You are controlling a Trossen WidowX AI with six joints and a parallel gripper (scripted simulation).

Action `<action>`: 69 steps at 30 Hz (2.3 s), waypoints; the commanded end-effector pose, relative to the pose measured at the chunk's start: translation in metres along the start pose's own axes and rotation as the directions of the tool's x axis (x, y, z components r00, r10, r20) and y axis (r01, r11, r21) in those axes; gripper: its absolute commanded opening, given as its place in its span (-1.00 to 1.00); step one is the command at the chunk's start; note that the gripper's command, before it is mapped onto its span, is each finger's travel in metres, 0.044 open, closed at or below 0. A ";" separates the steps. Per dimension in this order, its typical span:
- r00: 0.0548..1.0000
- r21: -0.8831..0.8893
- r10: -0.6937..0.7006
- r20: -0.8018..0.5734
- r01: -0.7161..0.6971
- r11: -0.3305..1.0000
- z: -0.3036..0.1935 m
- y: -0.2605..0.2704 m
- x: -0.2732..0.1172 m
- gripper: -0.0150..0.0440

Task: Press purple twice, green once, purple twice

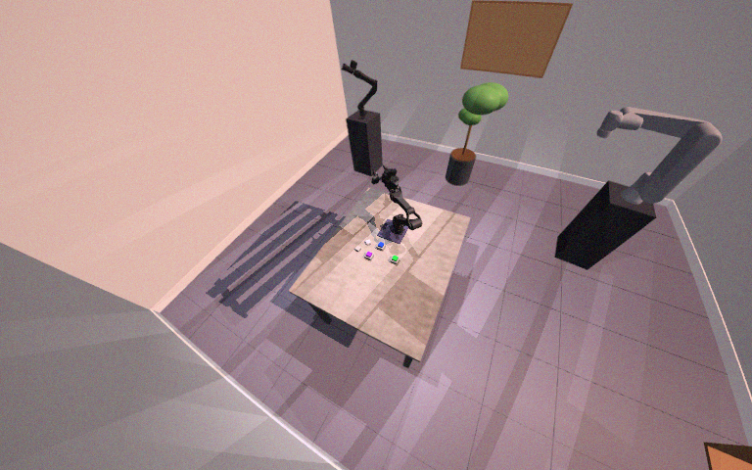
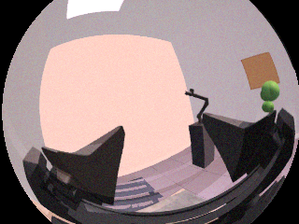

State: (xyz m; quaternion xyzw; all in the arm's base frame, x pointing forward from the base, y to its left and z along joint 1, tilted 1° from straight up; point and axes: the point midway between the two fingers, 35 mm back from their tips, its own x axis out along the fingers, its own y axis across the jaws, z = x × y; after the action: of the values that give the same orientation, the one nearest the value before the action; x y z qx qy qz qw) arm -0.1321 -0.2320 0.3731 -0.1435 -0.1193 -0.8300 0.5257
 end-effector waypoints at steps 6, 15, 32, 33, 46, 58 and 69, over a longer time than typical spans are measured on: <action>0.958 0.056 0.185 -0.220 -0.177 0.983 -0.037 0.058 0.021 0.86; 0.622 0.155 0.528 -0.578 -0.552 0.819 -0.097 0.198 -0.007 0.86; -0.285 0.306 0.377 -0.881 -0.952 -0.006 -0.119 0.348 -0.257 0.86; -0.316 0.312 0.333 -0.888 -0.948 -0.066 -0.117 0.348 -0.274 0.86; -0.379 0.346 -0.036 -0.925 -0.797 -0.495 -0.095 0.319 -0.390 0.78; -0.379 0.346 -0.036 -0.925 -0.797 -0.495 -0.150 0.317 -0.413 -0.29; -0.379 0.346 -0.036 -0.925 -0.797 -0.495 -0.151 0.317 -0.413 -0.42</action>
State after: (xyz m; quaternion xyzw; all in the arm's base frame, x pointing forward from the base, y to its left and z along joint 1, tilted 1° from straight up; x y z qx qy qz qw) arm 0.3060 -0.0699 0.0987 -0.0239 0.6996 0.0355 0.7133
